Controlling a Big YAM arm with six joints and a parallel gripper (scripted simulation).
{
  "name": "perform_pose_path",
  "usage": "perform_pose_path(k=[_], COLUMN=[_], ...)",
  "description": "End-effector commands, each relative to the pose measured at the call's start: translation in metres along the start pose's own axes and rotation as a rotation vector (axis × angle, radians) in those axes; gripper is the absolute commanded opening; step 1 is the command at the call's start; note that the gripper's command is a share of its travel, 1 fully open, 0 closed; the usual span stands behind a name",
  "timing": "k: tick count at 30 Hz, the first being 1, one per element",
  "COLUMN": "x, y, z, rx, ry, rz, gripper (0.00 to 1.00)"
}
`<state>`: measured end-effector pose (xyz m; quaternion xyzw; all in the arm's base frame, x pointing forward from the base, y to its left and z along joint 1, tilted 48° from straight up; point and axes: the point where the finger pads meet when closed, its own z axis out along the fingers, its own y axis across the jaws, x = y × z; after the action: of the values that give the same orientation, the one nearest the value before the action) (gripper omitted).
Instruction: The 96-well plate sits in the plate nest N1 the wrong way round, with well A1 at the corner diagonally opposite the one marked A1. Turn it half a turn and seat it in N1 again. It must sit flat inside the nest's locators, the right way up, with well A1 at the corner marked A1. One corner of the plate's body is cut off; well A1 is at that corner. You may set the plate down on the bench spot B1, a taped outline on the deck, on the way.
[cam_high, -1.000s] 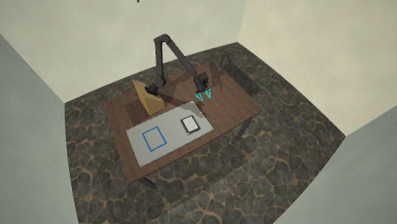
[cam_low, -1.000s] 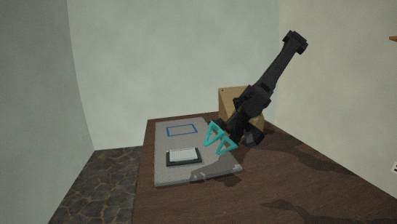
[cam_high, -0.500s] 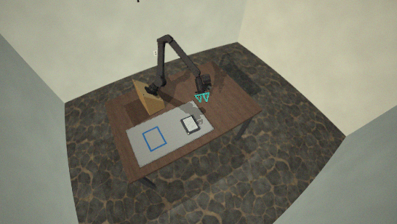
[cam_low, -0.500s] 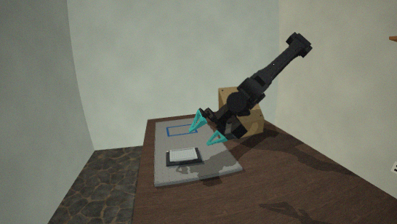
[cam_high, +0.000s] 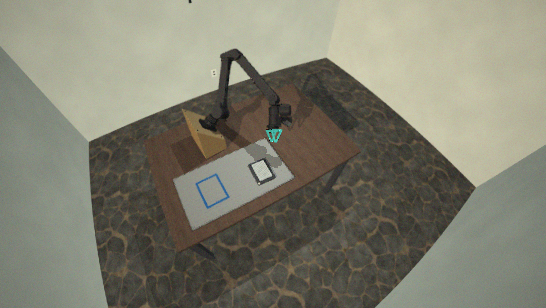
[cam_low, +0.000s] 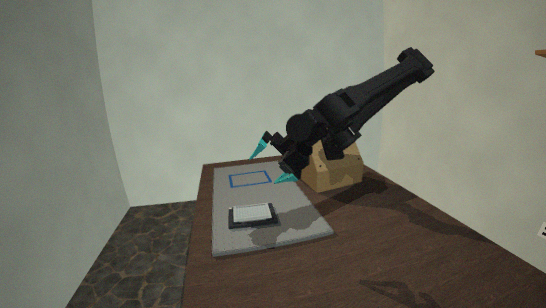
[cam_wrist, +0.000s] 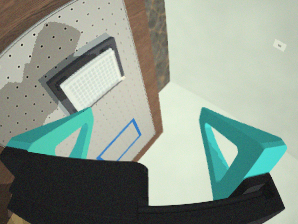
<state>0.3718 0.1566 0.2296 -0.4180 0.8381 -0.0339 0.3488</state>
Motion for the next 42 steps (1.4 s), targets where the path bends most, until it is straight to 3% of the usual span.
perform_pose_path(k=[1, 11, 13, 28, 31, 34, 37, 39, 42], x=[0.0, 0.042, 0.042, 0.106, 0.109, 0.122, 0.119, 0.122, 0.124], y=[-0.027, -0.054, -0.054, -0.084, -0.085, -0.089, -0.085, -0.064, -0.065], z=[-0.01, -0.017, -0.017, -0.046, -0.052, -0.058, -0.043, -0.023, -0.012], rx=[0.024, 0.013, 0.013, 0.023, 0.029, 0.03, -0.049, -0.073, -0.144], ry=[0.034, 0.207, 0.207, 0.459, 0.469, 0.53, 0.526, 0.543, 0.522], rz=[0.126, 0.379, 0.379, 0.767, 0.795, 0.88, 0.947, 0.921, 0.979], gripper=[1.0, 1.0, 1.0, 1.0, 1.0, 1.0, 1.0, 1.0, 1.0])
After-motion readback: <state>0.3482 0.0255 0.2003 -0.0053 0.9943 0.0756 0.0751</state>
